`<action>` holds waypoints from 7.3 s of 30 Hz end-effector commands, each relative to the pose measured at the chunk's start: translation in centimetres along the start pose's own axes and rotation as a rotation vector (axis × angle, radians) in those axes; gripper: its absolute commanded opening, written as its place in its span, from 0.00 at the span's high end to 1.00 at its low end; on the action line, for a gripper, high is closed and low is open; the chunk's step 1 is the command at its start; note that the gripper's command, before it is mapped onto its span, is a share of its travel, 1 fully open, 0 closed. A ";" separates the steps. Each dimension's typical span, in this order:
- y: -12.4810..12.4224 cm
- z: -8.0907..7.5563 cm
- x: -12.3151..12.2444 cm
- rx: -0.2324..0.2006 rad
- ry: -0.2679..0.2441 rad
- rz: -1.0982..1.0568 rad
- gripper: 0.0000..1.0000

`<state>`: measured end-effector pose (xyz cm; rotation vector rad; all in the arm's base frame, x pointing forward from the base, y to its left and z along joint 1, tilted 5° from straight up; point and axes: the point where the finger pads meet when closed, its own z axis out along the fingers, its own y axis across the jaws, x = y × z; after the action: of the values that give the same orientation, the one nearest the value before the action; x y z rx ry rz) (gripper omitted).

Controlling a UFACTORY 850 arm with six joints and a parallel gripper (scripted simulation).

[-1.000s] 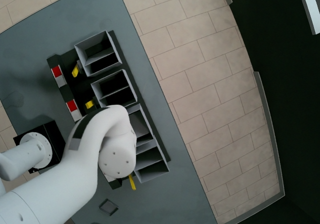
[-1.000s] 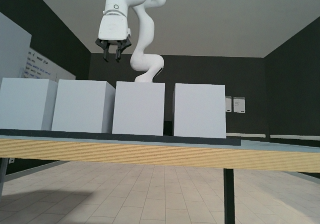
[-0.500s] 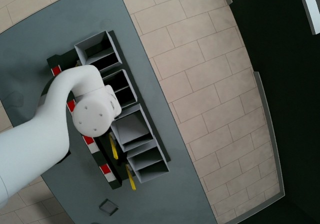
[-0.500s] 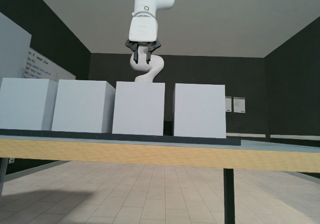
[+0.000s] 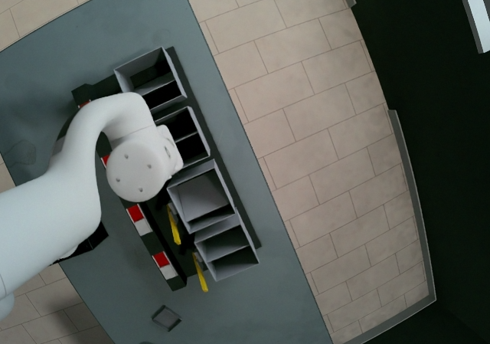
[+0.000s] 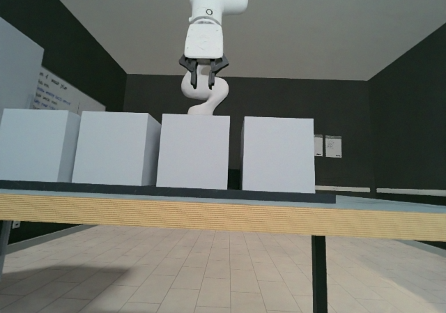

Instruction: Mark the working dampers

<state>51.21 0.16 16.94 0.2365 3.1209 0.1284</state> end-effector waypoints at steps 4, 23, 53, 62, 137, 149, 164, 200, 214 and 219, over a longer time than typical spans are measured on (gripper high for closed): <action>0.0 -0.1 -0.1 0.000 -0.002 0.000 0.61; 0.0 -0.1 -0.1 0.000 -0.002 0.000 0.61; 0.0 -0.1 -0.1 0.000 -0.002 0.000 0.61; 0.0 -0.1 -0.1 0.000 -0.002 0.000 0.61; -0.3 4.2 11.3 -0.016 -0.002 0.000 0.61; -0.2 6.9 11.3 -0.016 -0.001 0.000 0.61; -0.1 9.1 11.3 -0.016 -0.001 0.000 0.61; -0.1 9.9 11.4 -0.016 -0.001 0.000 0.81; -0.1 9.9 11.4 -0.016 -0.001 0.000 0.81; -0.1 9.9 11.4 -0.016 -0.001 0.000 0.81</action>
<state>40.05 2.55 6.99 0.2360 3.1187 0.1534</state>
